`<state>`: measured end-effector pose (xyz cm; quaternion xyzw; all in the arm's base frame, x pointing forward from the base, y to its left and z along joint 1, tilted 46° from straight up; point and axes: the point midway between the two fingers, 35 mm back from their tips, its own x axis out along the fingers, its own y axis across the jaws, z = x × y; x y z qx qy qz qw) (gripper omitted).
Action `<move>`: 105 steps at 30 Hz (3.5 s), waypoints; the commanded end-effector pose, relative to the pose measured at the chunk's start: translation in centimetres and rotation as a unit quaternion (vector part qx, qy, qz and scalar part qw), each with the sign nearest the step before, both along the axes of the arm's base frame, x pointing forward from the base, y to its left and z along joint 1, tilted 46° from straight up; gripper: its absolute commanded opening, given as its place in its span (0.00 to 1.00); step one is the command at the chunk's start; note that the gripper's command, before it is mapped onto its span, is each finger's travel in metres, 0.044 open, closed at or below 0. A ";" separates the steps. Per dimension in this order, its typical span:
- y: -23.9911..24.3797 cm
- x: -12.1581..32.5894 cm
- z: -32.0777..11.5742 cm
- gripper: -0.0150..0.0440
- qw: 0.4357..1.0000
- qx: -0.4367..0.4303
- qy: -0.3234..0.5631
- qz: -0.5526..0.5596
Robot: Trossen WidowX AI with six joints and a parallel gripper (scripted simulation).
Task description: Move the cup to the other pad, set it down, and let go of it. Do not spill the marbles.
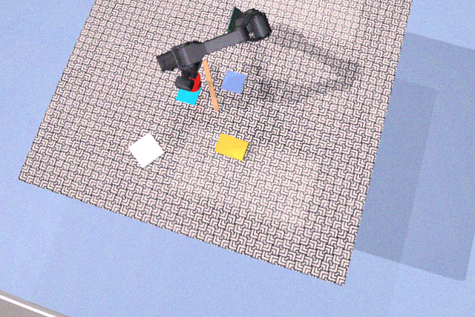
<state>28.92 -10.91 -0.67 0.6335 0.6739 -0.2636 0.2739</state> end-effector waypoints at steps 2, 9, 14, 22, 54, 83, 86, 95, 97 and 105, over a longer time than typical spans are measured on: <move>-0.7 0.4 -0.7 0.25 1.000 -0.001 0.001 0.003; -1.4 1.0 -1.5 0.25 1.000 -0.001 0.001 0.003; -1.4 1.0 -1.8 0.25 1.000 -0.001 0.001 0.003; -0.7 1.0 -2.5 0.25 1.000 -0.001 0.001 0.003; 2.4 0.9 -5.8 0.25 1.000 0.000 0.000 0.003; 2.8 0.9 -6.2 0.47 1.000 -0.003 0.000 0.006; 2.8 0.9 -6.2 0.47 1.000 -0.003 0.000 0.006; 2.3 1.0 -5.8 0.47 1.000 -0.003 0.000 0.005; 2.1 1.0 -5.6 0.47 1.000 -0.003 0.000 0.005; 1.3 1.1 -4.9 0.47 1.000 -0.002 0.000 0.005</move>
